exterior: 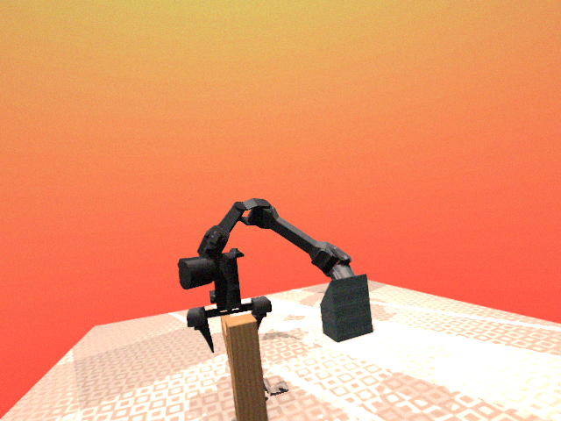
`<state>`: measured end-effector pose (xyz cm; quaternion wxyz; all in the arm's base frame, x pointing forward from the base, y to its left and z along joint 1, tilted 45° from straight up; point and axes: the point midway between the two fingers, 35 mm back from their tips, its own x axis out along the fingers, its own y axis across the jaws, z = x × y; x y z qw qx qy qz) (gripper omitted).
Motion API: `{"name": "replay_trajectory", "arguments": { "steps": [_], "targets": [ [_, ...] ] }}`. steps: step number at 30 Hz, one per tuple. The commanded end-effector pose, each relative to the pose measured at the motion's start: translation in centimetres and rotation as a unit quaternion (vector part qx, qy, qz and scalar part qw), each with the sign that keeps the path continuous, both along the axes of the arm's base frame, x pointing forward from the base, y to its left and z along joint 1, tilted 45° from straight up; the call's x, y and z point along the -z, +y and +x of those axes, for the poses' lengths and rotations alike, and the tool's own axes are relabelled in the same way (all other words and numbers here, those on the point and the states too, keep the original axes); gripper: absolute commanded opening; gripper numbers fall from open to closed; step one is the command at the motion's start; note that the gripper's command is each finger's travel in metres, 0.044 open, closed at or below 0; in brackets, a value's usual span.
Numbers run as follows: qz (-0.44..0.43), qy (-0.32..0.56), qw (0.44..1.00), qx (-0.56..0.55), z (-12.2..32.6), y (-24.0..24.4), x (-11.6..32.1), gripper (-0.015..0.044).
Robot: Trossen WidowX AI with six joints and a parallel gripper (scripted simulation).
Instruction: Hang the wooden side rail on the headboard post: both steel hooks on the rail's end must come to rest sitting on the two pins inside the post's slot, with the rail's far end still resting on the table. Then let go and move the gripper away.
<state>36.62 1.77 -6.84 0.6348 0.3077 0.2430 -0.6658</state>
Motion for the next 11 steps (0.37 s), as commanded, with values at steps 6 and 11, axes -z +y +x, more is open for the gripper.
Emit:
{"name": "replay_trajectory", "arguments": {
  "steps": [6, 11],
  "targets": [
    [0.0, 0.001, 1.0, -0.001, -0.05, 0.1, 0.09, 0.044],
    [0.0, 0.001, 1.0, -0.001, -0.05, 0.1, 0.09, 0.044]
  ]
}}
